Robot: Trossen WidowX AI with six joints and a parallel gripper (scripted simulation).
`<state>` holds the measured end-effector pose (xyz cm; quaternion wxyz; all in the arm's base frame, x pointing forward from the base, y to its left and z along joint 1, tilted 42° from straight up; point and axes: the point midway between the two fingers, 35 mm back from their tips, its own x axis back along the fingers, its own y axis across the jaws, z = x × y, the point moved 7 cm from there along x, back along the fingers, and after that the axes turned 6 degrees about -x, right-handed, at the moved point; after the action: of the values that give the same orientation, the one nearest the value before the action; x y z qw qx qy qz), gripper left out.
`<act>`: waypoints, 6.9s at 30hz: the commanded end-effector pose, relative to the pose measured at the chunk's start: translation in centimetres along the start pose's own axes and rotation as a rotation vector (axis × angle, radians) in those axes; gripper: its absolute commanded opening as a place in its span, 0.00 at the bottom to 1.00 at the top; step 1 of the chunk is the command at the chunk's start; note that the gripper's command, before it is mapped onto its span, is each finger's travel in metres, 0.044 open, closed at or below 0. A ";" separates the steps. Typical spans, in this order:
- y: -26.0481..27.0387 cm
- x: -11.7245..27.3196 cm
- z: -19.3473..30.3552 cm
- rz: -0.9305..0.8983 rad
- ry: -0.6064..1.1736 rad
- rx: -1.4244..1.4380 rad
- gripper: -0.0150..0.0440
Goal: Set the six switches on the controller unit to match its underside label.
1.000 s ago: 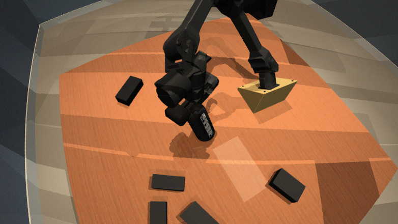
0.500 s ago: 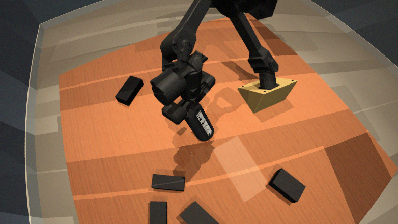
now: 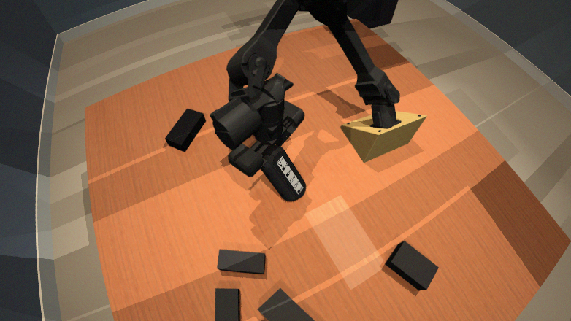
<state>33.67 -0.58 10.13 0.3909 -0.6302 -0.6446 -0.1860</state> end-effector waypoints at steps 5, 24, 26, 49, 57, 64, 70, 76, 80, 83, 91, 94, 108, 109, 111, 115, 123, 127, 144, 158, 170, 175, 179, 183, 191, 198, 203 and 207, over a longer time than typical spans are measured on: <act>0.1 -0.7 -0.5 0.008 0.009 0.002 0.83; 0.2 -1.6 -1.7 0.008 0.008 0.002 0.83; 0.2 -1.7 -1.8 0.008 0.008 0.002 0.83; 0.3 -3.1 -3.1 0.008 0.007 0.001 0.83; 0.3 -3.6 -3.5 0.008 0.007 0.001 0.83; 0.4 -4.0 -3.8 0.008 0.006 0.001 0.83; 0.4 -4.4 -4.1 0.008 0.006 0.001 0.83; 0.4 -4.9 -4.3 0.008 0.006 0.001 0.83; 0.4 -5.1 -4.5 0.008 0.005 0.001 0.83; 0.4 -5.4 -4.6 0.008 0.005 0.001 0.83; 0.4 -5.9 -4.8 0.009 0.005 0.001 0.83; 0.4 -6.1 -4.9 0.009 0.005 0.001 0.83; 0.5 -7.2 -5.3 0.009 0.004 0.001 0.83; 0.5 -7.3 -5.3 0.009 0.004 0.001 0.83; 0.5 -7.4 -5.4 0.009 0.004 0.001 0.83; 0.5 -7.7 -5.4 0.009 0.004 0.001 0.83; 0.5 -8.3 -5.4 0.009 0.003 0.001 0.83; 0.5 -8.7 -5.4 0.009 0.003 0.001 0.83; 0.4 -9.7 -5.4 0.009 0.003 0.000 0.83; 0.6 -9.6 -5.7 0.005 -0.001 -0.013 1.00; 0.0 -5.6 0.4 0.005 0.003 -0.012 1.00; 0.0 -5.6 0.4 0.005 0.003 -0.012 1.00; 0.0 -5.6 0.4 0.005 0.003 -0.012 1.00; 0.0 -5.6 0.4 0.005 0.003 -0.012 1.00; -0.1 -5.5 0.3 -0.002 0.005 0.025 0.87; -1.1 -4.6 -0.3 -0.075 0.005 0.406 0.56; -1.9 -4.0 -0.6 -0.130 -0.016 0.685 0.33; -2.5 -3.5 -0.9 -0.171 -0.046 0.908 0.25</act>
<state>31.83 -3.98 8.29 0.5629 -0.4150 -0.7141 0.0296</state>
